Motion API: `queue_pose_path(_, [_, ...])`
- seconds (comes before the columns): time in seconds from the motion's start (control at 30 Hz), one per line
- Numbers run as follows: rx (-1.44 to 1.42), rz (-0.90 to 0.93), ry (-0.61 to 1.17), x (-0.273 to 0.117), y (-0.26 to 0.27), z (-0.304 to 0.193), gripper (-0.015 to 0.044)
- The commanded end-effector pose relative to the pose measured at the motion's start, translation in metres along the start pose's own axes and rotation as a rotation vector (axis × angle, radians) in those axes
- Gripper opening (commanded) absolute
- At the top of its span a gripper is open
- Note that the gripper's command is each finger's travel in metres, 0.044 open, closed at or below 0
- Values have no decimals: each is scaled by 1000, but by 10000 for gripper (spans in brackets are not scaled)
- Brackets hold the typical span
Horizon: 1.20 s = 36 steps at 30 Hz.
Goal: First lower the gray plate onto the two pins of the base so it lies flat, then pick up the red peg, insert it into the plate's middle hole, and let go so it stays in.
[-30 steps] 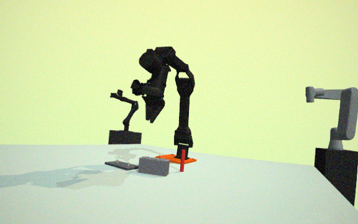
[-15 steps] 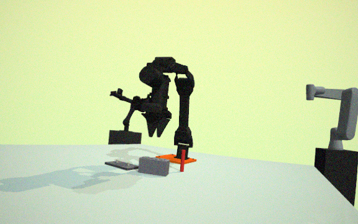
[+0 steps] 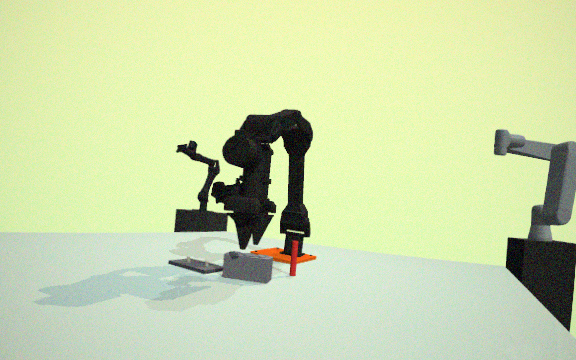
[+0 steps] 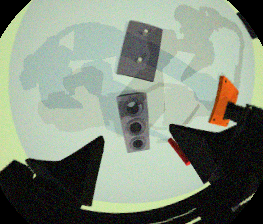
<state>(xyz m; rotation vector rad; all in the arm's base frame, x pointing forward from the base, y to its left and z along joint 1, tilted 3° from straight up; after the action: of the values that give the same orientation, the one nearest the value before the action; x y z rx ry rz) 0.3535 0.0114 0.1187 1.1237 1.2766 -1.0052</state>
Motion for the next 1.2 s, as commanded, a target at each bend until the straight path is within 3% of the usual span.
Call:
queue_pose_path(0.0, [4, 0, 4, 6, 0, -1, 440])
queue_pose_path(1.17, [4, 0, 4, 61, -1, -1, 440])
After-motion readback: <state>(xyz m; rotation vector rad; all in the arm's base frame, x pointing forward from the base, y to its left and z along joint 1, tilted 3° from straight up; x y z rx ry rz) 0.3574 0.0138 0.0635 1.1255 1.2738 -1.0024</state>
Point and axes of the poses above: the point midway between the two fingers, 35 mm back from their tips, its own x axis out along the fingers, its own y axis across the jaws, z = x × y, the point moved 1 cm from there along -x, back along the fingers, and after that the axes turned 2 degrees about -x, right-handed, at the moved point
